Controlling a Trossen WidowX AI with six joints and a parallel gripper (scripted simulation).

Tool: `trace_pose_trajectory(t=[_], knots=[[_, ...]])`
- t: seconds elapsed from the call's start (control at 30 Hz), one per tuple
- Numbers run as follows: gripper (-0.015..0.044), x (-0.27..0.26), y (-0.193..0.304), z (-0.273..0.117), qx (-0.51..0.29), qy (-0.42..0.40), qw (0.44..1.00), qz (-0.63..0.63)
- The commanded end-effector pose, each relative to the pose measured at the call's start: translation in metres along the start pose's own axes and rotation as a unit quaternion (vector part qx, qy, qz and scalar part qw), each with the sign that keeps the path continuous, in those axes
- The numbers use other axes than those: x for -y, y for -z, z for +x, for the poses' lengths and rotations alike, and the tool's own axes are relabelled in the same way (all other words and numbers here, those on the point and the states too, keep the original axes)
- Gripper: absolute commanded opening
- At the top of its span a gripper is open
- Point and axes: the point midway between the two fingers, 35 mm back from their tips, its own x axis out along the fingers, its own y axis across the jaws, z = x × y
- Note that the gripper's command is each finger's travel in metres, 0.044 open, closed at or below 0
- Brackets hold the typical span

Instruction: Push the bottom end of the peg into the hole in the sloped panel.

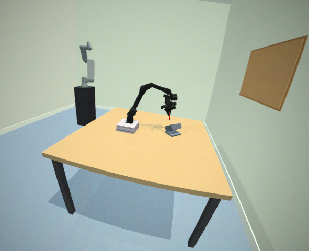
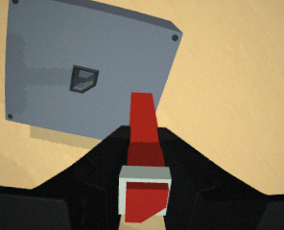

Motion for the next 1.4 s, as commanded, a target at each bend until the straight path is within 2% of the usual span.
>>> trace_pose_trajectory(t=[0.0, 0.7, 1.37], knots=[[0.0000, -0.006, 0.002, -0.005, 0.010, -0.002, 1.000, 0.015], [0.0000, -0.030, 0.017, -0.025, 0.039, -0.020, 0.996, 0.082], [0.0000, -0.037, 0.015, 0.006, 0.047, -0.026, 0.994, 0.098]])
